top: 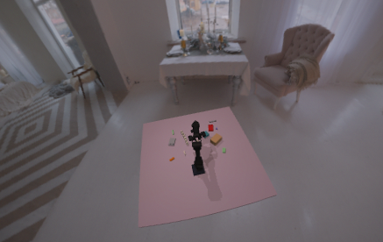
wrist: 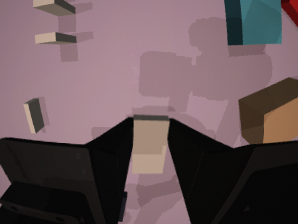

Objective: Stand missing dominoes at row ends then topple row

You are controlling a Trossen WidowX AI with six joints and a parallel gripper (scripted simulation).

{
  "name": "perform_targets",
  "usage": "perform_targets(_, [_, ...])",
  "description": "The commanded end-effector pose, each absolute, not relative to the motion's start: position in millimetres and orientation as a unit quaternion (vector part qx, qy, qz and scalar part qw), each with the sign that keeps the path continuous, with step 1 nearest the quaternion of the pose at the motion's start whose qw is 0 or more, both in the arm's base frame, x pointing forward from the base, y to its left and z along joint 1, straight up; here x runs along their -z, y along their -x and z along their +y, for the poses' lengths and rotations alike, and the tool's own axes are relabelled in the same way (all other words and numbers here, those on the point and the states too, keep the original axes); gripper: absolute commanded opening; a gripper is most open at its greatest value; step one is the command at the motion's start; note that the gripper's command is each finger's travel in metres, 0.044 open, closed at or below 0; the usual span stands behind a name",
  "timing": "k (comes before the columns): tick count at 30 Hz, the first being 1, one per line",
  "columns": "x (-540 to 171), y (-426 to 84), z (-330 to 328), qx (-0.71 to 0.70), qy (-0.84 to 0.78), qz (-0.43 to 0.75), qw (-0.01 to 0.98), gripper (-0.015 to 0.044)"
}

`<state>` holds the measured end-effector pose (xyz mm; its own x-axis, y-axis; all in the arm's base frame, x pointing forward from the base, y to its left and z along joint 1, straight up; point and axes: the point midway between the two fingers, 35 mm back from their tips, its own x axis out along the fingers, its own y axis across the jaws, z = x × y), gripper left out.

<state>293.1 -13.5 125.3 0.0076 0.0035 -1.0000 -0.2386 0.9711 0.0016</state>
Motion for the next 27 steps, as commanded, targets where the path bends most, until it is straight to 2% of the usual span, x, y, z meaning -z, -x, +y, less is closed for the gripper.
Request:
perform_targets(1, [-177, -288, -11, -0.082, 0.086, 0.695, 0.709, 0.0107])
perform_targets(9, [-184, -286, -12, -0.083, 0.086, 0.695, 0.709, 0.0107])
perform_targets(17, [-183, -238, -87, -0.093, 0.101, 0.695, 0.706, 0.0107])
perform_targets(27, [-179, -239, -89, -0.093, 0.088, 0.681, 0.72, 0.0107])
